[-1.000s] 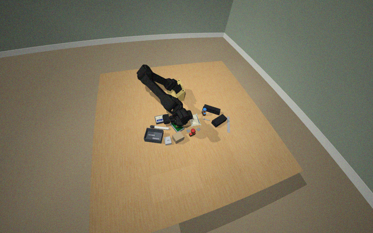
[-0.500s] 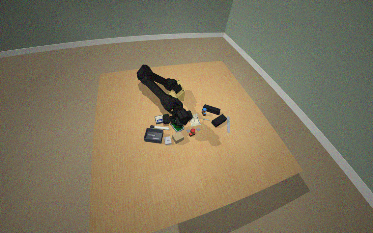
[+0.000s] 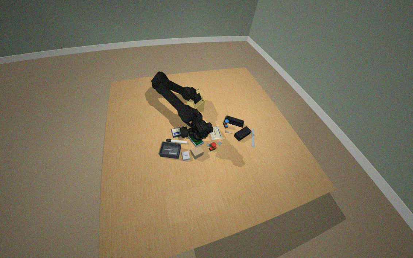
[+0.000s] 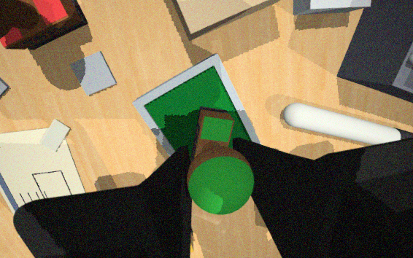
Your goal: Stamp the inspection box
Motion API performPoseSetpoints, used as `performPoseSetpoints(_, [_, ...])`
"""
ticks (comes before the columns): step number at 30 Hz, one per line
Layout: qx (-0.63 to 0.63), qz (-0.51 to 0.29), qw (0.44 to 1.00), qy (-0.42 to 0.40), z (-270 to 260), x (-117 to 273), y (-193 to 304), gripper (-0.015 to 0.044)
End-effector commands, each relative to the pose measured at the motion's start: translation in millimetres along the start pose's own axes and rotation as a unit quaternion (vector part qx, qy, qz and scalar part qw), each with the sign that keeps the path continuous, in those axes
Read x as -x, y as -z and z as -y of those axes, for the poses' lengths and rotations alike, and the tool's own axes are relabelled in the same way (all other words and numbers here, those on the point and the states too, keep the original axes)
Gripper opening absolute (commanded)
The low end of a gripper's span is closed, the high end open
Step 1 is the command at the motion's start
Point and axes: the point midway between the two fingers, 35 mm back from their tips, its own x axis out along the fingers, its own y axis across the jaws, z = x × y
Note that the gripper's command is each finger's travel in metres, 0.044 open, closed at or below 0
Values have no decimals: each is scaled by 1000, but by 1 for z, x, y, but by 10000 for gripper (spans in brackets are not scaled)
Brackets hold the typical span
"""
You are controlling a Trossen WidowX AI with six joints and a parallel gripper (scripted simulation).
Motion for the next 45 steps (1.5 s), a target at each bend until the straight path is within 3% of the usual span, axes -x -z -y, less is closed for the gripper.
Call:
performPoseSetpoints(1, [2, 0, 1000, 2, 0, -2, 0, 0])
performPoseSetpoints(45, [2, 0, 1000, 2, 0, 1, 0, 0])
